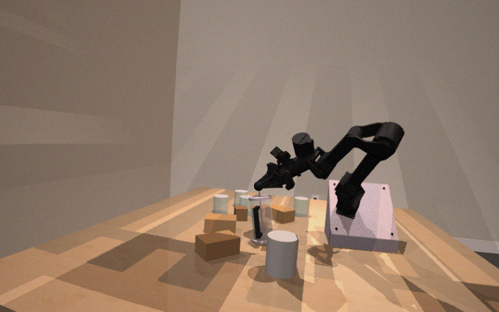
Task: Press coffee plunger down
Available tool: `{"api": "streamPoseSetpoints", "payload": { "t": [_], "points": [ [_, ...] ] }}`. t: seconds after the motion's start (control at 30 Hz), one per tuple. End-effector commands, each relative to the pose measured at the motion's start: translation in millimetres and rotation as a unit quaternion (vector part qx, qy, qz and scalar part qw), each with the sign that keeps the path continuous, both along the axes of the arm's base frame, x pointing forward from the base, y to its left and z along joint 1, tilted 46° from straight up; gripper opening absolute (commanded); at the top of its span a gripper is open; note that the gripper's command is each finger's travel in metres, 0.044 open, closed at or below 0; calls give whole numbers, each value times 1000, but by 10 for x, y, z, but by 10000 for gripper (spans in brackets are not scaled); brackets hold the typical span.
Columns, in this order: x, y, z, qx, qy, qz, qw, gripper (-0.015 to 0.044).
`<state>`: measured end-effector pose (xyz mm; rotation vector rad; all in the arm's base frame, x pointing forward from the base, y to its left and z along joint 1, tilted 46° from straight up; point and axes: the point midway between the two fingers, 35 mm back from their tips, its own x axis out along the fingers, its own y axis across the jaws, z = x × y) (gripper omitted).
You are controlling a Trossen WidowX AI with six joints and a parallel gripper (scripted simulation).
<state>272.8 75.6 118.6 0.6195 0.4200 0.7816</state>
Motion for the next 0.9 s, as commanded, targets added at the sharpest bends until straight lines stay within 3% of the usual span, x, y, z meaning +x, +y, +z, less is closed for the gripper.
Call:
{"api": "streamPoseSetpoints", "payload": {
  "t": [0.0,0.87],
  "points": [
    [-14,39,-42,8,15,10,1000,125],
    [26,14,-23,3,6,5,1000,125]
  ]
}}
